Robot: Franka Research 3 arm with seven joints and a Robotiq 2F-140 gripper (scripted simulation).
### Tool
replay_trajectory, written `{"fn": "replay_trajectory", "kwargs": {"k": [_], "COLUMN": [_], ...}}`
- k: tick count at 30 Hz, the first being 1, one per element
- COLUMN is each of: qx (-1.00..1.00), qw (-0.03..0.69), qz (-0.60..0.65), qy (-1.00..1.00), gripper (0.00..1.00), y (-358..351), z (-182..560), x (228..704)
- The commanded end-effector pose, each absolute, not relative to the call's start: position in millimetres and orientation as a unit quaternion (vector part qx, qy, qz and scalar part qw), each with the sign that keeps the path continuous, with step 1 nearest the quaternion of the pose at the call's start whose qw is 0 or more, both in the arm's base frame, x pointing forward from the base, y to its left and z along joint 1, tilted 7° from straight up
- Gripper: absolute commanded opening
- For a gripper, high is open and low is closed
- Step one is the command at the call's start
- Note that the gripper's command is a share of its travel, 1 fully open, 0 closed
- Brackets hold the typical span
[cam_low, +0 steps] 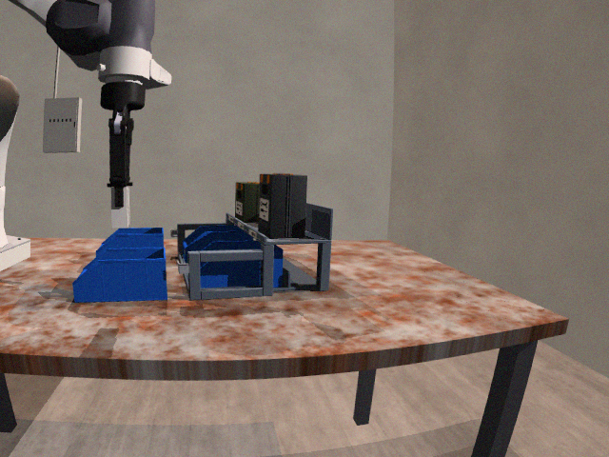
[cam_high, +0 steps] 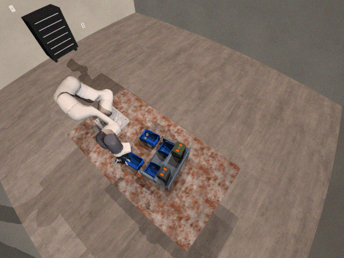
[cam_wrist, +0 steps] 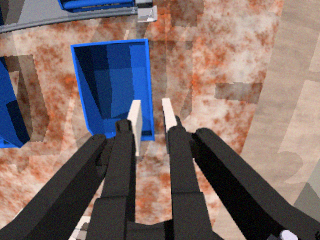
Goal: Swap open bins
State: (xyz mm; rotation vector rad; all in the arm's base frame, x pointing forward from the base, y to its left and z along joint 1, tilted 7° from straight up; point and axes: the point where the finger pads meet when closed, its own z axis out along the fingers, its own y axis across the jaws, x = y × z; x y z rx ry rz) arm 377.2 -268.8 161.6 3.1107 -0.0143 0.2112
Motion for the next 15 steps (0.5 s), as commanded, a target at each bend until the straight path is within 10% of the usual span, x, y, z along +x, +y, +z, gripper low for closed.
{"fn": "replay_trajectory", "kwargs": {"k": [1,15], "qx": [0.998,0.998], "qw": [0.01,0.01], "qz": [0.064,0.064], "qy": [-0.004,-0.004], "gripper": [0.15,0.15], "y": [-268.7,-268.6], "z": [165.3,171.7], "x": [374.0,373.2]}}
